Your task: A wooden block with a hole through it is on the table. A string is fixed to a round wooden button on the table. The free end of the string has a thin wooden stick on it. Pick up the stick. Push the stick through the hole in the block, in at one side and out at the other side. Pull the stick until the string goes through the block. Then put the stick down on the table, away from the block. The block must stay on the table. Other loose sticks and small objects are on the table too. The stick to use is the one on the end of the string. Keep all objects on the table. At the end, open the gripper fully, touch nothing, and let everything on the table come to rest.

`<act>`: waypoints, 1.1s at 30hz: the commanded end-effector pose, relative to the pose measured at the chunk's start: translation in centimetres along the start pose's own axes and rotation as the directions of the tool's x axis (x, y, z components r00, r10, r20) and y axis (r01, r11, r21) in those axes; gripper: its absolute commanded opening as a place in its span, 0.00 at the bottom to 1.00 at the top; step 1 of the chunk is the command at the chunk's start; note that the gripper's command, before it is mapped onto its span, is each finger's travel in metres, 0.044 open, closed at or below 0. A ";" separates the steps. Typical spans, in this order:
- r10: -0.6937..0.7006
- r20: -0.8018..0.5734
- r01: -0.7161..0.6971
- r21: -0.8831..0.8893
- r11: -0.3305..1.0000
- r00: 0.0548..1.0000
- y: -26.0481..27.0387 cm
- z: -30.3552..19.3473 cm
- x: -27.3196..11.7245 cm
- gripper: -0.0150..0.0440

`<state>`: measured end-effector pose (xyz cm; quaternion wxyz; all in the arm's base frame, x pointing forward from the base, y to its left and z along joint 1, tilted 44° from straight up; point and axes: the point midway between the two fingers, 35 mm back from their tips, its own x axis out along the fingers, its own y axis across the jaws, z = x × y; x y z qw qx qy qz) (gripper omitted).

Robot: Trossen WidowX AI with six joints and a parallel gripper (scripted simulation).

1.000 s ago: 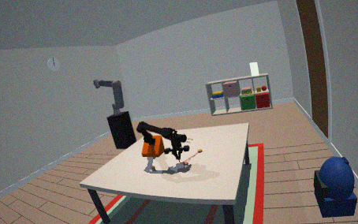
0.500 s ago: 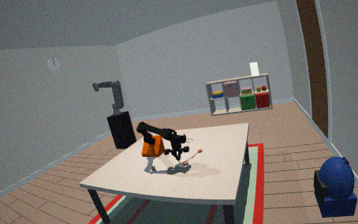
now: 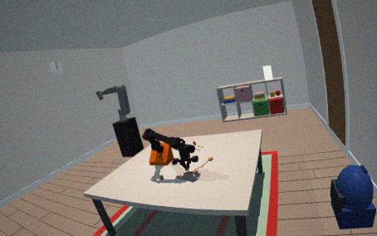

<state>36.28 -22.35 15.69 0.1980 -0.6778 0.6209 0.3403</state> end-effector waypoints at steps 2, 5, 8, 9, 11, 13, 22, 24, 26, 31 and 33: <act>-0.003 0.001 0.003 0.001 1.000 1.000 0.6 0.0 0.3 0.25; -0.003 0.001 0.003 0.000 1.000 1.000 0.8 0.2 0.5 0.25; -0.003 0.002 0.003 0.000 1.000 1.000 1.0 0.3 0.8 0.25; -0.003 0.002 0.003 0.000 1.000 1.000 1.1 0.4 0.8 0.25; -0.003 0.002 0.003 0.000 1.000 1.000 1.3 0.5 1.0 0.25; -0.003 0.002 0.003 0.000 1.000 1.000 1.5 0.6 1.2 0.25; -0.002 0.003 0.002 -0.001 1.000 1.000 2.2 1.0 1.9 0.25; -0.002 0.003 0.002 -0.001 1.000 1.000 2.4 1.1 2.0 0.25; -0.002 0.003 0.002 -0.001 1.000 1.000 2.6 1.2 2.2 0.25; -0.002 0.003 0.002 -0.001 1.000 1.000 3.0 1.5 2.6 0.25; -0.002 0.002 0.002 -0.001 1.000 1.000 3.2 1.6 2.7 0.25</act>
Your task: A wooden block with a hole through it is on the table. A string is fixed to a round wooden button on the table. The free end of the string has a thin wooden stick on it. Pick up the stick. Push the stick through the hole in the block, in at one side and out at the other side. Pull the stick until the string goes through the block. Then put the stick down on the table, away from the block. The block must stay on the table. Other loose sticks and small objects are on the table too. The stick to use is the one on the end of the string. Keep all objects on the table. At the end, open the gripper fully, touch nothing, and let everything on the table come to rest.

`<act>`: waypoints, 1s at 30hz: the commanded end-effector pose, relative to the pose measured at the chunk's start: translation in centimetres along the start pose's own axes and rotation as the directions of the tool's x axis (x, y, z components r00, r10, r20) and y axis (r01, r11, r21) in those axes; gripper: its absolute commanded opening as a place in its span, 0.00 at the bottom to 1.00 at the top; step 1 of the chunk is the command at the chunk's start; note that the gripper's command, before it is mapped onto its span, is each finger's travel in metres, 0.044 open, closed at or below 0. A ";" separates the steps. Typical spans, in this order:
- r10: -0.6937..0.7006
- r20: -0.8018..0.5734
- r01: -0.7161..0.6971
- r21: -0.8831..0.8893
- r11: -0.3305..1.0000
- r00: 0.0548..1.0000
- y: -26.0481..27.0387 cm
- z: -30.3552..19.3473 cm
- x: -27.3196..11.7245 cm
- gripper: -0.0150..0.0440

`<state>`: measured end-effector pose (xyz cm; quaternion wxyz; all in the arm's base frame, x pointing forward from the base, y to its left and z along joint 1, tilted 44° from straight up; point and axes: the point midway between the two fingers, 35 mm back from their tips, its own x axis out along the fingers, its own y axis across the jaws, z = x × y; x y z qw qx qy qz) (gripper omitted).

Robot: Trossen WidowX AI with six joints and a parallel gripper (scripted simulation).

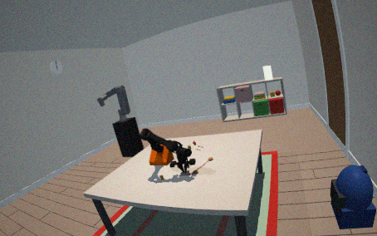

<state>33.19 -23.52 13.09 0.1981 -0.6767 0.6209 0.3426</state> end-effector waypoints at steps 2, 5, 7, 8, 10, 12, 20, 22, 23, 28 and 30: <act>-0.004 -0.001 0.004 0.001 1.000 1.000 0.5 0.1 0.1 0.25; -0.004 -0.001 0.004 0.001 1.000 1.000 0.5 0.1 0.2 0.25; -0.004 -0.001 0.004 0.001 1.000 1.000 0.5 0.3 0.2 0.25; -0.004 -0.001 0.004 0.001 1.000 1.000 0.5 0.4 0.2 0.25; -0.004 -0.001 0.004 0.001 1.000 1.000 0.5 0.6 0.2 0.25; -0.004 0.000 0.004 0.001 1.000 1.000 0.5 0.9 0.2 0.25; -0.004 0.001 0.004 0.001 1.000 1.000 0.4 2.0 0.2 0.25; -0.004 0.001 0.004 0.001 1.000 1.000 0.4 2.3 0.2 0.25; -0.004 0.001 0.004 0.001 1.000 1.000 0.4 2.4 0.2 0.25; -0.004 0.001 0.004 0.000 1.000 1.000 0.4 3.1 0.2 0.25; -0.004 0.001 0.004 0.000 1.000 1.000 0.5 3.3 0.2 0.25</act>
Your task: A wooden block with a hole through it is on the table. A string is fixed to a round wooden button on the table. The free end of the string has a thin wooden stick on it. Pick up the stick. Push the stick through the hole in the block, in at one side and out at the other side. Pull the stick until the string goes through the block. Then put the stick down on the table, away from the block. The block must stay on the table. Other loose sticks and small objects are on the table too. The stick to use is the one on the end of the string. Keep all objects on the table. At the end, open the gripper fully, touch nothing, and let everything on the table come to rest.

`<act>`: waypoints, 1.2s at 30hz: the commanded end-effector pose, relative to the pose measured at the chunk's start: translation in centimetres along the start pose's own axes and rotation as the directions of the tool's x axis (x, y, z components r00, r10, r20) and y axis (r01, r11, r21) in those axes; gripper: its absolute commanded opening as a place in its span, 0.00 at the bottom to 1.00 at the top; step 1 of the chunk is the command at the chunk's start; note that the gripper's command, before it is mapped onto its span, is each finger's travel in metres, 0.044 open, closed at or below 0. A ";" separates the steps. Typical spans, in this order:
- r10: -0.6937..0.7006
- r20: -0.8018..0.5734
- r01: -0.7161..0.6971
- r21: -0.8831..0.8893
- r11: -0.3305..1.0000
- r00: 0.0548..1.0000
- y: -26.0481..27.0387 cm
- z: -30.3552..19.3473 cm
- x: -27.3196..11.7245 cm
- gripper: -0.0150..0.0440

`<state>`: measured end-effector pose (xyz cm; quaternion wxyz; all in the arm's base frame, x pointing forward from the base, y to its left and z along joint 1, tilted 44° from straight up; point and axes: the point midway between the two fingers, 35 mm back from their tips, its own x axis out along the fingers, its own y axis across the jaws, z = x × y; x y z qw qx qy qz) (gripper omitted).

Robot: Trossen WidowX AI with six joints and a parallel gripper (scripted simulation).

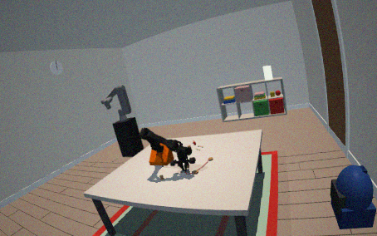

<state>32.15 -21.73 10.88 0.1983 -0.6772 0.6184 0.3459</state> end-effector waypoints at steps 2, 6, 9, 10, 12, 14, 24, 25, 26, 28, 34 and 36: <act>-0.001 -0.004 0.001 0.006 1.000 1.000 0.1 0.6 -0.1 0.25; -0.001 -0.004 0.001 0.006 1.000 1.000 0.1 1.1 -0.1 0.25; -0.001 -0.005 0.001 0.006 1.000 1.000 0.1 1.5 -0.1 0.25; -0.001 -0.005 0.001 0.005 1.000 1.000 0.1 1.6 -0.1 0.25; -0.001 -0.005 0.001 0.005 1.000 1.000 0.1 1.8 -0.1 0.25; -0.001 -0.006 0.001 0.006 1.000 1.000 0.1 1.9 -0.2 0.25; 0.000 -0.005 0.001 0.005 1.000 1.000 0.1 3.0 -0.1 0.25; 0.000 -0.005 0.001 0.005 1.000 1.000 0.1 3.1 -0.1 0.25; 0.000 -0.005 0.000 0.005 1.000 1.000 0.1 3.3 -0.1 0.25; 0.000 -0.004 0.000 0.005 1.000 1.000 0.1 3.6 -0.1 0.25; 0.000 -0.004 0.000 0.005 1.000 1.000 0.1 4.5 -0.1 0.25; 0.000 -0.004 0.000 0.005 1.000 1.000 0.1 4.8 -0.1 0.25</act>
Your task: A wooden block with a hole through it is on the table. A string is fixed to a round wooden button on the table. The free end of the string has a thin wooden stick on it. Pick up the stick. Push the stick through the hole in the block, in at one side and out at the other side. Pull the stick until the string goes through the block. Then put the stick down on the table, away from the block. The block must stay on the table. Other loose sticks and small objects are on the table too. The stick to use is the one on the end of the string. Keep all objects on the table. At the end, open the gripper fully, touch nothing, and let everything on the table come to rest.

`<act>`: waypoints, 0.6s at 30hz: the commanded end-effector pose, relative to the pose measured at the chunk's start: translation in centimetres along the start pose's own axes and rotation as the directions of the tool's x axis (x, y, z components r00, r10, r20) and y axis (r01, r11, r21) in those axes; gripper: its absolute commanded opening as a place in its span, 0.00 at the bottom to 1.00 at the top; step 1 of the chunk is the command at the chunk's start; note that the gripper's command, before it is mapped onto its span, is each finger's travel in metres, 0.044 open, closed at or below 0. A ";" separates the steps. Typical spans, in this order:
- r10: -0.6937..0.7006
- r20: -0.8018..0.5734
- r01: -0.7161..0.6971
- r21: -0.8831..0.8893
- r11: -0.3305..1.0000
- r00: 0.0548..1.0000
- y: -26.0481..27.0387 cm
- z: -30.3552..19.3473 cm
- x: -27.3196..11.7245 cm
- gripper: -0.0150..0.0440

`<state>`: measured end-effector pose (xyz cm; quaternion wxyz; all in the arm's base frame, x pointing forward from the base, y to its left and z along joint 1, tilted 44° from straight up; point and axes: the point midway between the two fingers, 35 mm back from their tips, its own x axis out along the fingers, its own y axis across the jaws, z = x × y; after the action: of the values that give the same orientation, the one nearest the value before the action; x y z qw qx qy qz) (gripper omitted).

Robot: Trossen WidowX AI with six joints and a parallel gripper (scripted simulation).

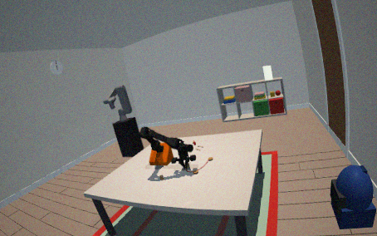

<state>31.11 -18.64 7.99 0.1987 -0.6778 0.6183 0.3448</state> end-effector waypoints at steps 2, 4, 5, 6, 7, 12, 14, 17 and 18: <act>0.001 -0.003 -0.001 0.003 1.000 1.000 0.0 0.8 0.0 0.25; 0.001 -0.002 -0.001 0.003 1.000 1.000 0.0 1.0 0.0 0.25; 0.001 -0.002 -0.001 0.003 1.000 1.000 0.0 1.2 0.0 0.25; 0.001 -0.002 -0.001 0.003 1.000 1.000 0.0 1.3 0.0 0.25; 0.002 -0.002 -0.002 0.003 1.000 1.000 0.0 1.5 0.1 0.25; 0.002 -0.002 -0.002 0.003 1.000 1.000 0.0 2.1 0.1 0.25; 0.002 -0.002 -0.002 0.003 1.000 1.000 0.1 2.4 0.1 0.25; 0.002 -0.002 -0.002 0.003 1.000 1.000 0.1 2.8 0.2 0.25; 0.002 -0.002 -0.002 0.003 1.000 1.000 0.1 3.0 0.2 0.25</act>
<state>30.57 -17.01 6.35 0.2001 -0.6785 0.6180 0.3430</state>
